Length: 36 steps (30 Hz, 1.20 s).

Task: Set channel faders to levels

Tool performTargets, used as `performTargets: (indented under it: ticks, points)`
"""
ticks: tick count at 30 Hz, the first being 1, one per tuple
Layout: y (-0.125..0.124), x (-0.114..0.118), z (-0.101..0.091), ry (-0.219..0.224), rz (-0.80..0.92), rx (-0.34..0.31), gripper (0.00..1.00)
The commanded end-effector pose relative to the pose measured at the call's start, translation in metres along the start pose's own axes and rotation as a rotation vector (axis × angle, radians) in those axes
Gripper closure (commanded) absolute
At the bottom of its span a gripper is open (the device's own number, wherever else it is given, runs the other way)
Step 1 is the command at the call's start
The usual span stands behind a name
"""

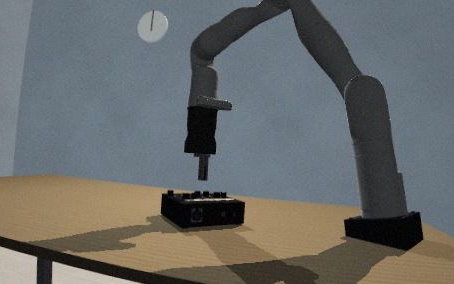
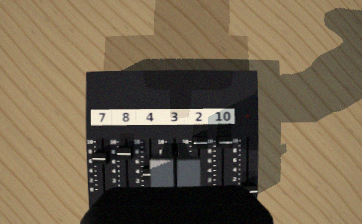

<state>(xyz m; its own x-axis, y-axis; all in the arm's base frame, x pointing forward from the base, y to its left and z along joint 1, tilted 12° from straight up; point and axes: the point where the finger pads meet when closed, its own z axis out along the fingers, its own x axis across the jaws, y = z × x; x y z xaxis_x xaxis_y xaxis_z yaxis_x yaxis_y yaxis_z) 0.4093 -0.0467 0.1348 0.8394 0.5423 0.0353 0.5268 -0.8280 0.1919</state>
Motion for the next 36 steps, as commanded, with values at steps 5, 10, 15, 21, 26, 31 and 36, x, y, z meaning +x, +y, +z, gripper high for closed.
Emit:
performTargets:
  ticks: [5,10,15,21,26,31,36]
  points:
    - [0.002,0.001,-0.003,0.005,0.003,-0.007,1.00]
    - [0.002,0.001,-0.003,0.005,0.003,-0.007,1.00]
    - [-0.004,0.005,-0.003,0.005,0.003,-0.006,1.00]
    - [-0.026,0.019,0.000,0.005,0.002,-0.006,1.00]
    - [-0.029,0.020,0.000,0.005,0.002,-0.007,1.00]
    - [-0.029,0.020,0.000,0.005,0.002,-0.007,1.00]
    - [-0.029,0.020,0.000,0.005,0.002,-0.007,1.00]
